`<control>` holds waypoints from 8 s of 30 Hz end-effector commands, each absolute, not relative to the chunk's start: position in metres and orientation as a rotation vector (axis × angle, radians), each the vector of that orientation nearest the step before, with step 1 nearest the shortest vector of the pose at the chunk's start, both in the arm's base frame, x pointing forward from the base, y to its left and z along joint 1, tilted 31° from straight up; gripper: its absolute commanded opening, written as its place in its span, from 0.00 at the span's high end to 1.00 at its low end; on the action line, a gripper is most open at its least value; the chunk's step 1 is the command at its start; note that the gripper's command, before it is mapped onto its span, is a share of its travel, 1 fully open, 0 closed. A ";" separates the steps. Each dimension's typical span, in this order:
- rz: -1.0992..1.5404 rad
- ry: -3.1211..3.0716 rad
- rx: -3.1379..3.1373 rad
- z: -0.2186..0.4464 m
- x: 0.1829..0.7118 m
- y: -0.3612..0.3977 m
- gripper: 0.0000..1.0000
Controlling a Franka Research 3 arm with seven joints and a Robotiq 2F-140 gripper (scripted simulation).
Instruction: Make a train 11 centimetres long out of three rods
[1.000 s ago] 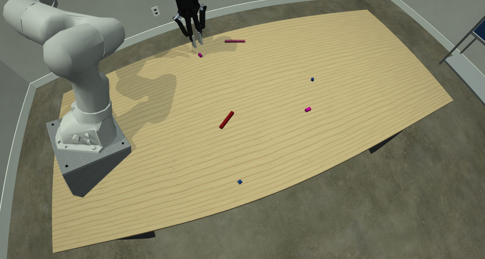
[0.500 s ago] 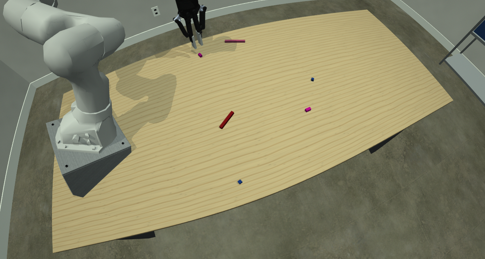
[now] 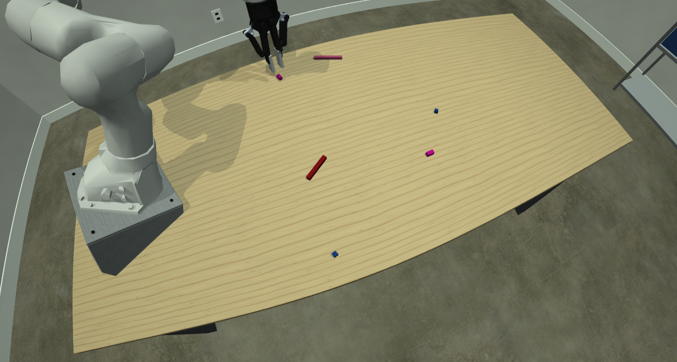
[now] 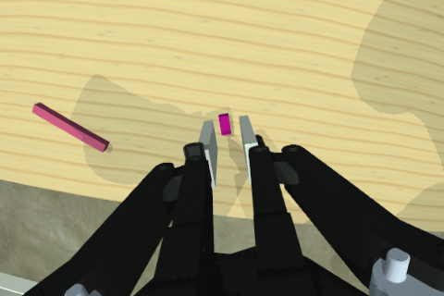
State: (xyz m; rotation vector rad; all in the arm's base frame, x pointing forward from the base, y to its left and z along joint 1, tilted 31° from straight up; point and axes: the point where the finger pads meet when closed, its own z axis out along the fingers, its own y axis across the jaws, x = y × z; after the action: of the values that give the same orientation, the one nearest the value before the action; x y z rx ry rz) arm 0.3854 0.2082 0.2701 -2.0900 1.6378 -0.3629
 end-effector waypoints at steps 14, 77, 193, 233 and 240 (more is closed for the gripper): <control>-0.367 1.629 -2.087 0.252 0.398 0.212 0.77; -0.367 1.629 -2.087 0.245 0.403 0.214 0.77; -0.367 1.629 -2.087 0.235 0.410 0.217 0.77; -0.367 1.629 -2.087 0.231 0.412 0.218 0.77; -0.367 1.629 -2.087 0.231 0.412 0.218 0.77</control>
State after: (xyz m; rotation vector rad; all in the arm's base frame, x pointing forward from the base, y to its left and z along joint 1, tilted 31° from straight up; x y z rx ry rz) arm 0.4106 0.2173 0.2307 -2.0877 1.6341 -0.3664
